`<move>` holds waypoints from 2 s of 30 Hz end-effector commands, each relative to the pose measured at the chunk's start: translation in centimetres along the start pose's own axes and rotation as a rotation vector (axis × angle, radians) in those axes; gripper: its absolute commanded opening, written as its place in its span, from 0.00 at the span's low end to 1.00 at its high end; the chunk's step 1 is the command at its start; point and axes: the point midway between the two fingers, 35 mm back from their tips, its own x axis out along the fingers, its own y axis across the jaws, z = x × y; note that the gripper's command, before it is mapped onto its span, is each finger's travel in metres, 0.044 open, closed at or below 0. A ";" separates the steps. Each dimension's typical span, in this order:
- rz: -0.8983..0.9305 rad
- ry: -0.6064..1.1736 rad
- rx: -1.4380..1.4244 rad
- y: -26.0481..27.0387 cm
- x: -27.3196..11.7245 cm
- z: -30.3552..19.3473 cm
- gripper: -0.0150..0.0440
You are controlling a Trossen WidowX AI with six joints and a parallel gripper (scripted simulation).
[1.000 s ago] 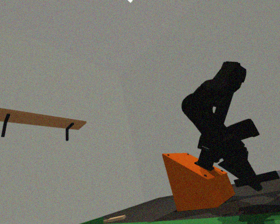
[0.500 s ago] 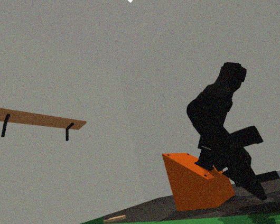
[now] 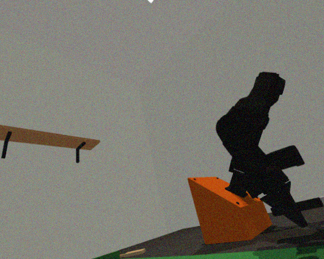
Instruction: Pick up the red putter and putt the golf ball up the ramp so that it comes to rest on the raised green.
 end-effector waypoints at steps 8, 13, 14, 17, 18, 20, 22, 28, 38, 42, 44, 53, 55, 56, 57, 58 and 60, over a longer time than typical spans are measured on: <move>0.001 0.010 -0.003 -0.3 -1.8 0.2 0.25; 0.002 0.016 -0.002 -0.5 -4.0 0.6 0.25; 0.002 0.016 -0.002 -0.5 -4.4 0.7 0.25; 0.003 0.016 -0.001 -0.5 -5.8 1.1 0.25; 0.003 0.015 -0.001 -0.5 -6.2 1.2 0.25; 0.003 0.014 -0.001 -0.4 -7.1 1.5 0.25; 0.003 0.011 0.000 -0.3 -8.1 1.9 0.25; 0.006 0.017 0.014 -0.1 -8.9 1.9 0.25; -0.041 0.089 0.269 -2.9 -11.1 -3.0 0.25; -0.061 0.115 0.380 -3.8 -12.1 -5.4 0.25; -0.072 0.127 0.435 -4.1 -12.7 -6.6 0.25; -0.117 0.171 0.684 -4.9 -15.1 -12.1 0.25; -0.127 0.179 0.740 -5.0 -15.6 -13.4 0.25; -0.132 0.183 0.767 -4.9 -15.9 -14.1 0.25; -0.137 0.186 0.795 -4.9 -16.1 -14.7 0.25; -0.143 0.189 0.824 -4.9 -16.4 -15.3 0.25; -0.154 0.194 0.882 -4.7 -17.0 -16.4 0.25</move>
